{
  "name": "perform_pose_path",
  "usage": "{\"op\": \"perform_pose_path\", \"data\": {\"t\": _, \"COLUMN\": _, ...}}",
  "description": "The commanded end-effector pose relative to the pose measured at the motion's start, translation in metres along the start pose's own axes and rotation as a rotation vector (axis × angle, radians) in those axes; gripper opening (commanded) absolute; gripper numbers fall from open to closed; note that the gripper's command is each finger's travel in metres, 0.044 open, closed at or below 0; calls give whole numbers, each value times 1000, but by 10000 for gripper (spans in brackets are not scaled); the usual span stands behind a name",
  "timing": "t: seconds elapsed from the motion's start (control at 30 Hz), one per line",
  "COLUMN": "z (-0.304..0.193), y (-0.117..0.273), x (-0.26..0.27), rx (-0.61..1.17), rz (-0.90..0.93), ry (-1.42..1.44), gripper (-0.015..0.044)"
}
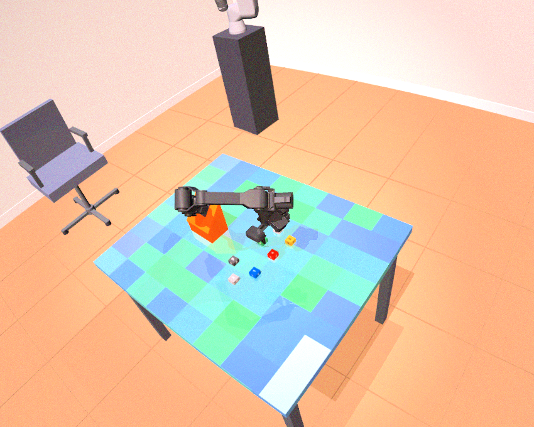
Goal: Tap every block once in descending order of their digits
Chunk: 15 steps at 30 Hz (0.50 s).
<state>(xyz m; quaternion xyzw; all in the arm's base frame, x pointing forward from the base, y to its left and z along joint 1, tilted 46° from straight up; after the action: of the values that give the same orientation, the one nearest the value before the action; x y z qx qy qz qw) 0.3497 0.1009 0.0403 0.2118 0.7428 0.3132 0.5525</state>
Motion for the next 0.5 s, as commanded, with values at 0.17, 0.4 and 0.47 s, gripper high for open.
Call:
{"op": "perform_pose_path", "data": {"t": 0.17, "z": -1, "y": -1, "x": 0, "rx": 2, "rz": -5, "ry": 5, "gripper": 400}}
{"op": "perform_pose_path", "data": {"t": 0.4, "z": -21, "y": 0, "x": -53, "rx": 1, "rz": -3, "ry": 7, "gripper": 400}}
{"op": "perform_pose_path", "data": {"t": 0.47, "z": -37, "y": 0, "x": -81, "rx": 2, "rz": -5, "ry": 7, "gripper": 400}}
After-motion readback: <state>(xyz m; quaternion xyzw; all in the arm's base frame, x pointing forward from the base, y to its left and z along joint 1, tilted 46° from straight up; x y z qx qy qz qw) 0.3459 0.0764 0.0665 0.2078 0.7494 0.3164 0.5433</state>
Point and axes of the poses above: the point midway between the two fingers, 35 mm back from their tips, its own y axis back along the fingers, its own x axis across the jaws, z = x × y, the point moved 6 cm from there along y, back along the fingers, and after that the axes turned 15 degrees about y, right-handed, at the moved point
